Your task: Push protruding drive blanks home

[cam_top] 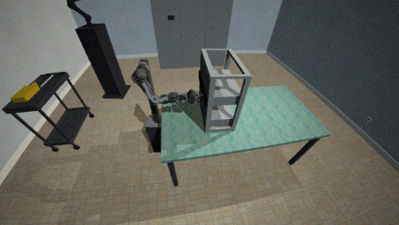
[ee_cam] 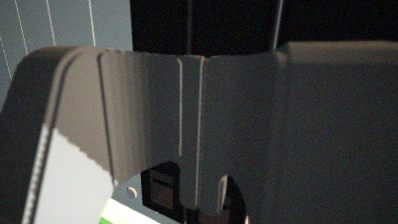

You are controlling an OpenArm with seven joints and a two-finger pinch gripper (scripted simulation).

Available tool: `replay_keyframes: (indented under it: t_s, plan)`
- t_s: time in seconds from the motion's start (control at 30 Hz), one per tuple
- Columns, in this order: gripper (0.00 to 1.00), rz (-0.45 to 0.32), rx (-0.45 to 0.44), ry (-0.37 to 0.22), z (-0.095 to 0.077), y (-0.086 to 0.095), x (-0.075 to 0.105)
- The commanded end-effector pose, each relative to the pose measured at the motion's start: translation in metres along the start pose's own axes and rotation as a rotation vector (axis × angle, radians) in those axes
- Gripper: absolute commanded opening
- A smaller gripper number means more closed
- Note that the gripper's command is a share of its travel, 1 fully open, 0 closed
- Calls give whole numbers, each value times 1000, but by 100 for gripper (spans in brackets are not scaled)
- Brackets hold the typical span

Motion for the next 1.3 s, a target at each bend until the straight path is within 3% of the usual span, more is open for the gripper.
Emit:
replay_keyframes:
  t_s: [0.0, 0.23, 0.47, 0.53, 0.97, 1.27]
  plan:
    - [0, -105, -11, 18, 8, 26, -6]
    - [0, -97, -10, 21, 9, 23, 2]
    - [0, -92, -10, 20, 9, 21, 30]
    - [0, -92, -10, 20, 9, 21, 30]
    - [0, -93, -10, 19, 8, 18, 93]
    - [0, -93, -10, 19, 8, 17, 103]
Point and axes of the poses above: the point where the finger pads meet when closed, its own x axis back along the fingers, its own y axis across the jaws, z = x × y, the point moved 7 cm from there along x, back along the fingers, and after that the axes turned 6 degrees about -x, right-handed, at the moved point
